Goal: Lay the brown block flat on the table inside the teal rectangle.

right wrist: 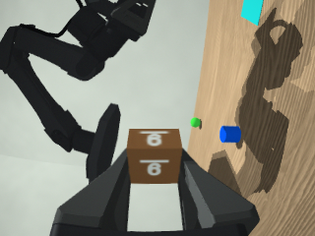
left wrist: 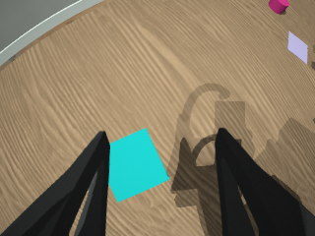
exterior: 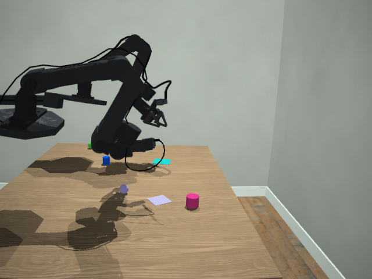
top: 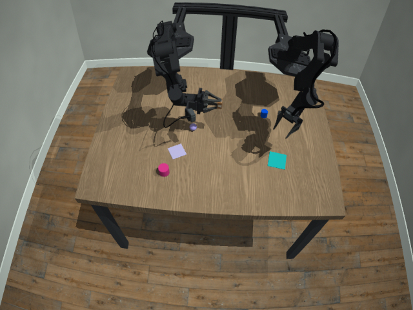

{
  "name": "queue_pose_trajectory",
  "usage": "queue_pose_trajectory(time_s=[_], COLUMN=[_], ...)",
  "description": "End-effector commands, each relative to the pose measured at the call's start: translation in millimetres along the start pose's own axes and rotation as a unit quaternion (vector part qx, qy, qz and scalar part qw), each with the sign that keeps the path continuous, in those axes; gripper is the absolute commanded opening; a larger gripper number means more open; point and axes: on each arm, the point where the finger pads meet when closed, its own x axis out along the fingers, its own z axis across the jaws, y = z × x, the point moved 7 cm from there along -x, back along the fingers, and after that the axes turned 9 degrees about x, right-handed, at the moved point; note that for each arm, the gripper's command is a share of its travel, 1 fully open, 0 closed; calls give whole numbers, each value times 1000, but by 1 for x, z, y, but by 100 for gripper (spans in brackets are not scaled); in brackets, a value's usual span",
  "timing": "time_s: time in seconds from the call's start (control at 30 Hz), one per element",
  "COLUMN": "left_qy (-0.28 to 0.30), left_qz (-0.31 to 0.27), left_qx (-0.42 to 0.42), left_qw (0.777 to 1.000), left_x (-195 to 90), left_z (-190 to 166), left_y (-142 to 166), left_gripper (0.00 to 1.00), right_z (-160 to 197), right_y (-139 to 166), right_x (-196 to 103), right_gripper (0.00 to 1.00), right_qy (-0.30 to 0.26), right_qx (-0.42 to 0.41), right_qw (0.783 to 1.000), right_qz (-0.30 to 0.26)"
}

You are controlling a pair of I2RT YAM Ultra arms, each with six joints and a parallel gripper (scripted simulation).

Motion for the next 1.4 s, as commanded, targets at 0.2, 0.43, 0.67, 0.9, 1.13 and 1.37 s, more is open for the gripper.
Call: queue_pose_trajectory(time_s=[0.2,0.43,0.67,0.9,1.13,1.37], left_qy=[162,267,368,419,419,422], left_qz=[-132,-205,-278,-297,-289,-290], left_qx=[102,156,203,206,201,200], left_qw=[973,928,863,833,837,835], left_x=[37,47,48,47,50,49], left_z=[-55,-102,-151,-177,-180,-180], left_y=[-15,-10,4,19,22,22], left_gripper=[64,64,64,64,64,64], right_z=[-1,-1,-1,-1,-1,-1], right_y=[-4,-4,-4,-4,-4,-4], right_x=[-1,-1,-1,-1,-1,-1], right_gripper=[27,27,27,27,27,27], right_qy=[-3,-3,-3,-3,-3,-3], right_qx=[-6,-7,-7,-7,-7,-7], right_qw=[1000,1000,1000,1000,1000,1000], right_qz=[-4,-4,-4,-4,-4,-4])
